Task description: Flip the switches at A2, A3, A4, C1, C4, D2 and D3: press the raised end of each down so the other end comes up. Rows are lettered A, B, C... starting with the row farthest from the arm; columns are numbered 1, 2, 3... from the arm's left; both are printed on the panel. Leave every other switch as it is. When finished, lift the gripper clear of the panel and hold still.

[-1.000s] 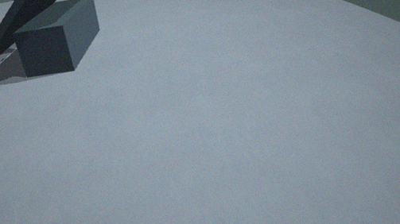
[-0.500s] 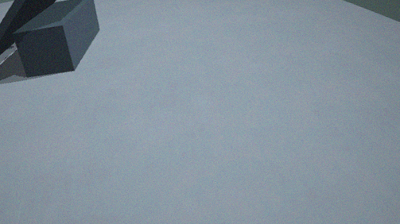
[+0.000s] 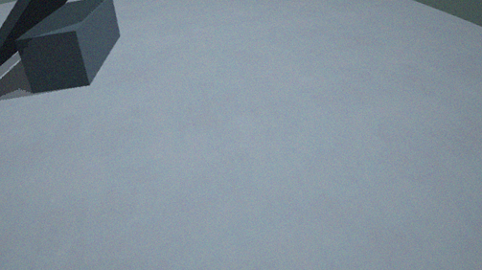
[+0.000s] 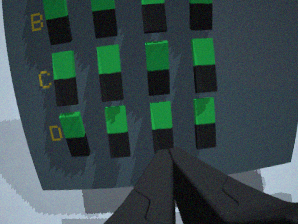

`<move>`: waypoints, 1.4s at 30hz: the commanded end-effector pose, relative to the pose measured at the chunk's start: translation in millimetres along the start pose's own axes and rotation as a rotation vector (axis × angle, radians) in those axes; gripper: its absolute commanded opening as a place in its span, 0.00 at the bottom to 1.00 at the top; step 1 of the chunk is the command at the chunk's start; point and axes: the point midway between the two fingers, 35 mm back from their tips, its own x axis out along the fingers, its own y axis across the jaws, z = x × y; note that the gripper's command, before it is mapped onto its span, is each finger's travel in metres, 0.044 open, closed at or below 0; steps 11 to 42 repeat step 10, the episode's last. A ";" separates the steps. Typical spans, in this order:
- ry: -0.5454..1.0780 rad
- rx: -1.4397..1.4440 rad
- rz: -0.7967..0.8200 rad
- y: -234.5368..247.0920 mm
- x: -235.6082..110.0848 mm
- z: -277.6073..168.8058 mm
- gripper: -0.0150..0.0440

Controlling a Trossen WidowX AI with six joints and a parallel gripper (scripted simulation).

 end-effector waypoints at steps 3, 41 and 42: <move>-0.010 0.015 -0.004 10.5 -6.9 42.0 0.25; -0.010 0.015 -0.004 11.0 -7.2 43.6 0.25; -0.010 0.015 -0.004 11.0 -7.2 43.6 0.25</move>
